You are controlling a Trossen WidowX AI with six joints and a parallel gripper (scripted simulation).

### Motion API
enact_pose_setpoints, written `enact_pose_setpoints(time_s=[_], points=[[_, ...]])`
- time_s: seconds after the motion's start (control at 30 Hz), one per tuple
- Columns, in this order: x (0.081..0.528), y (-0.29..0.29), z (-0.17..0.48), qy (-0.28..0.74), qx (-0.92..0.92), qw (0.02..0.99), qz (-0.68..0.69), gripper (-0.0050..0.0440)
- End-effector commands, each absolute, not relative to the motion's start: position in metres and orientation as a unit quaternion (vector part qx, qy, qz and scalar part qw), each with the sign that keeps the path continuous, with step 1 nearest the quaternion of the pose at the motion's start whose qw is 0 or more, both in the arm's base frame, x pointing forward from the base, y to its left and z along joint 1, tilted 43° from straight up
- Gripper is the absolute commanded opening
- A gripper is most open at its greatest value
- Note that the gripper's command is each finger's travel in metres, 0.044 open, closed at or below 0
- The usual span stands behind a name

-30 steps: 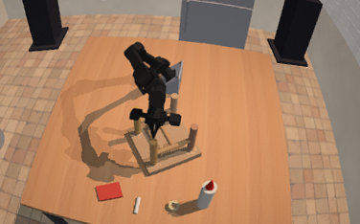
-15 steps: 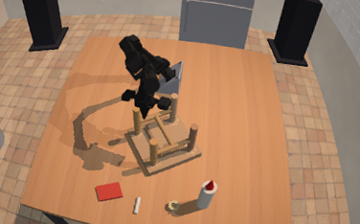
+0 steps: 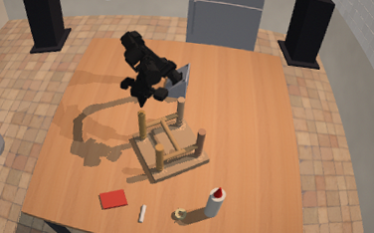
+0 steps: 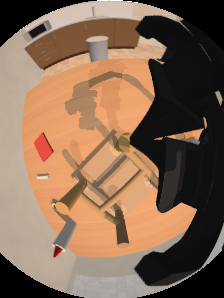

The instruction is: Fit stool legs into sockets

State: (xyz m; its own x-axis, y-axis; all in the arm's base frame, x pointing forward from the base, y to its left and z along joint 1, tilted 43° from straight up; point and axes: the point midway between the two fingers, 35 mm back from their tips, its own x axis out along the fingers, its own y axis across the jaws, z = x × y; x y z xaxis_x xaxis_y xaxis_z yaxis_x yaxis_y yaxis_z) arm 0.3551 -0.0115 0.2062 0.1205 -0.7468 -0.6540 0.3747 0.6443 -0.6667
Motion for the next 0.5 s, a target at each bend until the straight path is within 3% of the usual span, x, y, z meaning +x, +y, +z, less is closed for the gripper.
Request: enact_pose_setpoints(time_s=[0.0,0.47], points=[[0.351,-0.012,0.207,0.54,-0.173,0.727,-0.388,0.0],[0.346,-0.03,0.187,0.541,-0.17,0.726,-0.39,0.0]])
